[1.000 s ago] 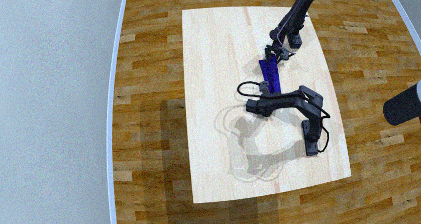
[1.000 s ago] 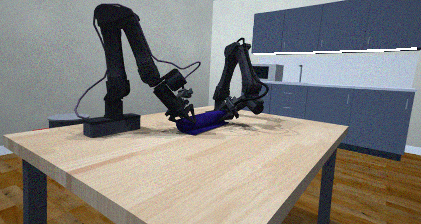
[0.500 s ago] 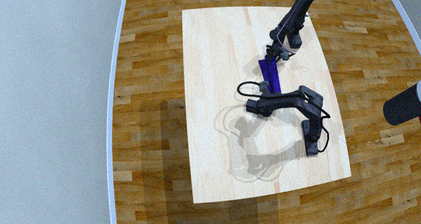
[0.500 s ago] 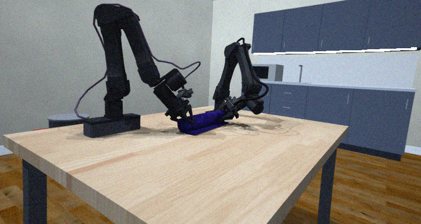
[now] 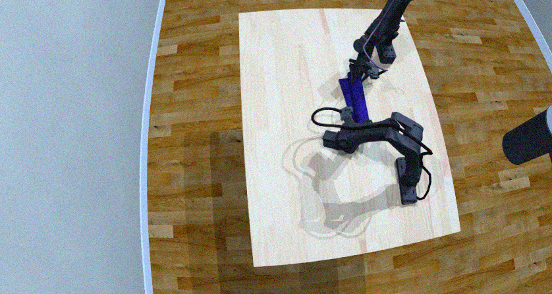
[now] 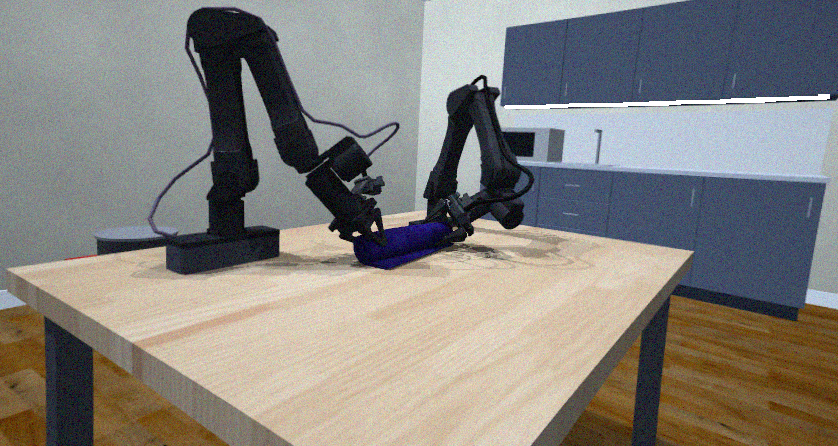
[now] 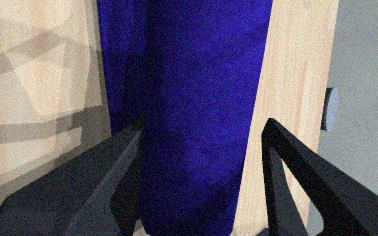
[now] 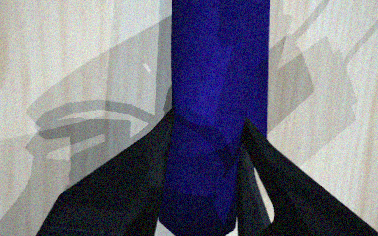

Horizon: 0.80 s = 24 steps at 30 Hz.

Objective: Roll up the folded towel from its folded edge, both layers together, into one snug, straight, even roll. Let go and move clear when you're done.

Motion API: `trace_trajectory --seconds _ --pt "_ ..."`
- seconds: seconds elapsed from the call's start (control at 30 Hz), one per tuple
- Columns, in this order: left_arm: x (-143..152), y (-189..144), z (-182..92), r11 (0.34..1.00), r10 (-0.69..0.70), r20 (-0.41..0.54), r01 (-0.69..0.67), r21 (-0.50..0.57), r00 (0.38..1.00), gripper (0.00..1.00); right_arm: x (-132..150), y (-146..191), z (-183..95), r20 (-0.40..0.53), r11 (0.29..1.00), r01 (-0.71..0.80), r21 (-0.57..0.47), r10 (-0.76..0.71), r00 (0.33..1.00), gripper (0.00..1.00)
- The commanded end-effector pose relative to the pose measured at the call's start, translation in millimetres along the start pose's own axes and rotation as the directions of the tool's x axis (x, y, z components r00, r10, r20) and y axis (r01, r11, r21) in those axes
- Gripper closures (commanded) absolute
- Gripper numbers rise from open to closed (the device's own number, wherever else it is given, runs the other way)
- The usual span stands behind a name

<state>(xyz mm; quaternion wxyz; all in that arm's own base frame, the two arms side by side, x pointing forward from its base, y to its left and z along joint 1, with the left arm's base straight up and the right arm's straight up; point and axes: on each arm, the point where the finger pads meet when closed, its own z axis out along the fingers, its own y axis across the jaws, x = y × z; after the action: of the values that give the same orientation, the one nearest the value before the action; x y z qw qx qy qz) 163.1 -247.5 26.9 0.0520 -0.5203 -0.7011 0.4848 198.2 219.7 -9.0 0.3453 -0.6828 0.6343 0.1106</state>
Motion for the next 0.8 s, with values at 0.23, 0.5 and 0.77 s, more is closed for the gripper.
trace_trajectory --seconds 0.23,0.5,0.77 --pt "-5.2 2.1 -9.7 0.999 0.028 -0.007 -0.029 -0.027 1.000 0.15 -9.4 -9.7 1.8 0.020 1.000 -0.001 0.015 0.000 1.000 0.60" --pt "-5.3 1.4 -36.5 0.999 0.028 -0.007 -0.029 -0.027 1.000 0.15 -9.4 -9.7 1.8 0.020 1.000 -0.001 0.015 0.000 1.000 0.60" --pt "-5.6 0.3 -74.8 0.999 0.028 -0.007 -0.029 -0.027 1.000 0.15 -9.4 -9.7 1.8 0.020 1.000 -0.001 0.015 0.000 1.000 0.60"
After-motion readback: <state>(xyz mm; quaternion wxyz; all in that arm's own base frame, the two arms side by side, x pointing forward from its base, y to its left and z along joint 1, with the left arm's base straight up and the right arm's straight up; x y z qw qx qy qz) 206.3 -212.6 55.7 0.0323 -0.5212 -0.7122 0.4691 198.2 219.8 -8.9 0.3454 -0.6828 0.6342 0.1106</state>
